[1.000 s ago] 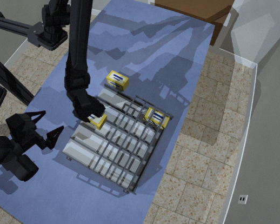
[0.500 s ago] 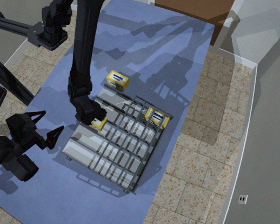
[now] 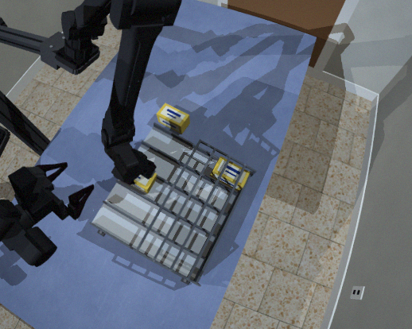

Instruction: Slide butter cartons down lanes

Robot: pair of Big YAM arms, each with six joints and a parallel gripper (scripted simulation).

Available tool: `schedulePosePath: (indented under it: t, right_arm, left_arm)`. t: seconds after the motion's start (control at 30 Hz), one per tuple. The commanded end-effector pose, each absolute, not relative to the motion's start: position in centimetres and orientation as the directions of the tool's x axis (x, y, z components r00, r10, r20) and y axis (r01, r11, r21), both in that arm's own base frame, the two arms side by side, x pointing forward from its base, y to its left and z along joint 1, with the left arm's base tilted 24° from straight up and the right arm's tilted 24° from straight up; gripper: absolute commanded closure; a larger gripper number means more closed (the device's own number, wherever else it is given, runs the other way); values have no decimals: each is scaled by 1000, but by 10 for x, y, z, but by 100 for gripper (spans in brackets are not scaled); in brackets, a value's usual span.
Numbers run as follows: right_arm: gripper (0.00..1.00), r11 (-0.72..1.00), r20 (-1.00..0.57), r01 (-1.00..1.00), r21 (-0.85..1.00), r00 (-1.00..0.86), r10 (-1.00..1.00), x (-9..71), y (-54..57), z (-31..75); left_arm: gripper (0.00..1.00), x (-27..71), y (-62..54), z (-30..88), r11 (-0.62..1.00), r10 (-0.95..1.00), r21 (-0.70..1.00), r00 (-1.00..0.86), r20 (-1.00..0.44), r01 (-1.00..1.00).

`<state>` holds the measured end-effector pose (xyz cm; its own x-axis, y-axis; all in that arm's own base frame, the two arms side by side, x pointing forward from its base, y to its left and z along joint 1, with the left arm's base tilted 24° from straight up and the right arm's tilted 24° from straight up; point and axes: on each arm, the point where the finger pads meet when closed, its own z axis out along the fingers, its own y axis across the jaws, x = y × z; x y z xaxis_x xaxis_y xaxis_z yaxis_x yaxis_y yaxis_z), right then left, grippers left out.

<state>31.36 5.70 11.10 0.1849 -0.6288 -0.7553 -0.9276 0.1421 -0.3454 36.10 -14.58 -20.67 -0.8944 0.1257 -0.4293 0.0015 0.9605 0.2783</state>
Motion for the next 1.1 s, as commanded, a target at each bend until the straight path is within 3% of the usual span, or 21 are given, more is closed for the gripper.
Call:
schedulePosePath:
  t: [0.0, 0.23, 0.3, 0.43, 0.47, 0.5, 0.7, 0.73, 0.97, 1.0, 1.07]
  right_arm:
    - [0, 142, -745, -915, -378, 209, -634, 325, 51, 125]
    - [0, 142, -745, -915, -378, 209, -634, 325, 51, 125]
    - [0, 142, -745, -915, -378, 209, -634, 325, 51, 125]
    - [0, 142, -745, -915, -378, 209, -634, 325, 51, 125]
    - [0, 142, -745, -915, -378, 209, -634, 325, 51, 125]
    - [0, 142, -745, -915, -378, 209, -634, 325, 51, 125]
    - [0, 142, -745, -915, -378, 209, -634, 325, 51, 125]
    - [0, 142, -745, -915, -378, 209, -634, 325, 51, 125]
    - [0, 142, -745, -915, -378, 209, -634, 325, 51, 125]
    - [0, 142, -745, -915, -378, 209, -634, 325, 51, 125]
    - [0, 130, -729, -907, -400, 230, -644, 325, 50, 129]
  left_arm:
    - [41, 392, -173, -191, 964, 146, 264, -872, -468, 20]
    - [41, 379, -165, -201, 966, 143, 256, -869, -473, 20]
    - [22, 378, -166, -202, 966, 145, 258, -871, -469, 22]
    - [22, 385, -171, -190, 969, 137, 248, -866, -481, 15]
    - [11, 381, -173, -188, 968, 138, 252, -868, -477, 15]
    - [9, 377, -172, -187, 967, 139, 256, -871, -472, 16]
    - [9, 361, -176, -174, 964, 144, 264, -876, -461, 19]
    - [0, 359, -176, -172, 964, 144, 264, -876, -461, 19]
    - [0, 347, -182, -151, 964, 144, 264, -875, -462, 19]
    - [9, 343, -182, -146, 964, 143, 265, -876, -460, 18]
    - [9, 340, -183, -138, 963, 153, 269, -877, -456, 28]
